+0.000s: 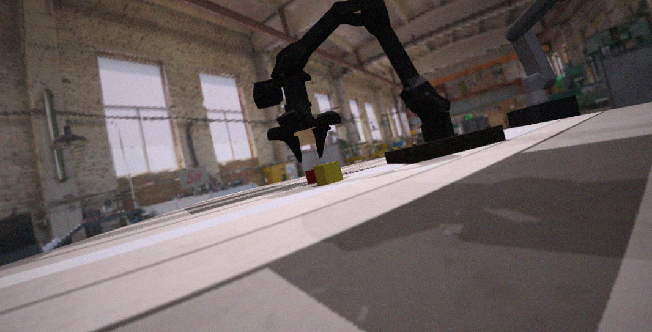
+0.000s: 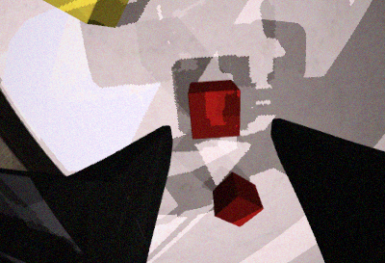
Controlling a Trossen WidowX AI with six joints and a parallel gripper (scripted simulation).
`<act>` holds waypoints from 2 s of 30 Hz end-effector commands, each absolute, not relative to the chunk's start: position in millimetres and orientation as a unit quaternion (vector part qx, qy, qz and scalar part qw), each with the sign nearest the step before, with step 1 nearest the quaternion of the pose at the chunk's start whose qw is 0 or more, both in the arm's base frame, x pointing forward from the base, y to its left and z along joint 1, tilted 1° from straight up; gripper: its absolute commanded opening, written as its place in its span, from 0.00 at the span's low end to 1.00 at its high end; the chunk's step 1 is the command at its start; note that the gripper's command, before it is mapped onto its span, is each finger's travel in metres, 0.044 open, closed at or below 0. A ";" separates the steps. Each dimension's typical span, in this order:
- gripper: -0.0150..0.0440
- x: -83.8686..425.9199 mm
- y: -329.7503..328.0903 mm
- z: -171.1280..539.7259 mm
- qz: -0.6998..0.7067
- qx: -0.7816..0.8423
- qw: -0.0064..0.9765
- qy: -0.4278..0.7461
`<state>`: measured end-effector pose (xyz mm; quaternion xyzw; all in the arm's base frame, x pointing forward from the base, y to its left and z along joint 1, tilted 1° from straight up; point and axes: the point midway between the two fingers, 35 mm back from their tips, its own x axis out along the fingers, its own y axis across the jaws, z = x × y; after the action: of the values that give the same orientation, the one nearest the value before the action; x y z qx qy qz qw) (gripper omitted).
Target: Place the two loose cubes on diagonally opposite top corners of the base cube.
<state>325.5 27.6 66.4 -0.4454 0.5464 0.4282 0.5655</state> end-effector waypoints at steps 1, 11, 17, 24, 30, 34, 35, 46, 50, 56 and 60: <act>0.70 324.2 26.5 57.7 0.429 -0.445 0.561 0.551; 0.70 325.0 26.4 43.8 0.429 -0.445 0.561 0.551; 0.70 325.1 26.3 34.0 0.429 -0.445 0.561 0.551; 0.70 324.9 26.2 25.1 0.429 -0.445 0.561 0.551; 0.44 324.9 26.2 25.1 0.429 -0.445 0.561 0.551; 0.43 325.0 26.2 25.6 0.429 -0.445 0.561 0.551; 0.43 325.2 26.2 27.1 0.429 -0.445 0.561 0.551; 0.43 328.9 26.9 60.3 0.429 -0.445 0.561 0.551; 0.43 329.2 27.1 72.8 0.429 -0.445 0.561 0.551; 0.43 328.5 27.3 91.9 0.429 -0.445 0.561 0.551; 0.43 327.3 27.3 104.6 0.429 -0.445 0.561 0.551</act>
<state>327.7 28.0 93.3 -0.4413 0.5531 0.4329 0.5585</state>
